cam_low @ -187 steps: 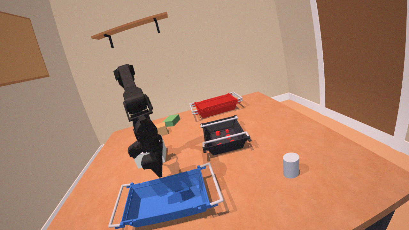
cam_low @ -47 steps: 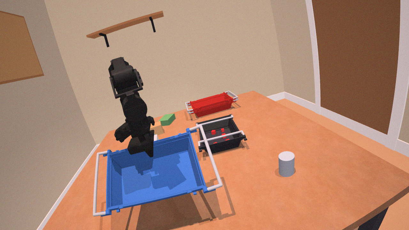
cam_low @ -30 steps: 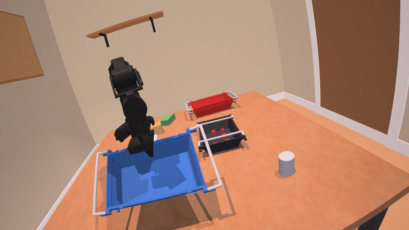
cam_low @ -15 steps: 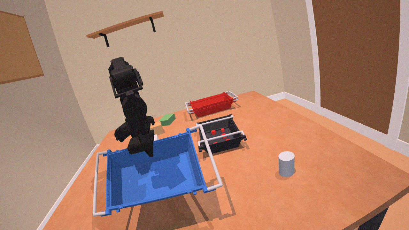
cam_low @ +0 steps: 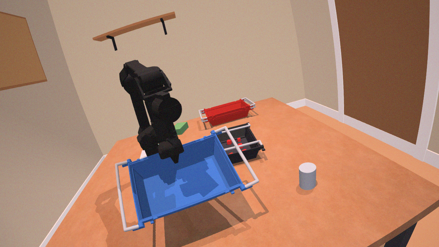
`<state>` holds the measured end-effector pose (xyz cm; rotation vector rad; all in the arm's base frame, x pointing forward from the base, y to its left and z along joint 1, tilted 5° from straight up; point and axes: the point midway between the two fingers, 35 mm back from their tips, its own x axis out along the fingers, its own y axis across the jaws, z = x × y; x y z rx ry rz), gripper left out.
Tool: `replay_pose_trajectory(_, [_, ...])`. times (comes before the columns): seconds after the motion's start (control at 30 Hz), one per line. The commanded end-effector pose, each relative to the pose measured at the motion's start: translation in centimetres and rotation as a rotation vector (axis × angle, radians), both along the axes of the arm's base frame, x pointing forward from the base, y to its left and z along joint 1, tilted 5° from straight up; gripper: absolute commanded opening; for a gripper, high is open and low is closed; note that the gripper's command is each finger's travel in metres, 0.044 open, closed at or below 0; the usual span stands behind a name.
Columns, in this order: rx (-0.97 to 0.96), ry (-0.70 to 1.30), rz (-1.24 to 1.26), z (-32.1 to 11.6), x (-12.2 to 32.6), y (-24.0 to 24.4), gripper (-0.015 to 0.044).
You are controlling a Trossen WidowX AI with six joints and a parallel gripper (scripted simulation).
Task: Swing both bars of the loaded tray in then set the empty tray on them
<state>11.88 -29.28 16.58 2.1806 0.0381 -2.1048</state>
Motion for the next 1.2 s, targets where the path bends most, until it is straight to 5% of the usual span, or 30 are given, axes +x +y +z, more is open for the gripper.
replay_pose_trajectory(0.0, [-0.035,-0.004,0.051,0.9,1.2,0.2,0.0])
replay_pose_trajectory(1.17, [-0.039,0.021,0.502,0.4,11.6,7.8,0.0])
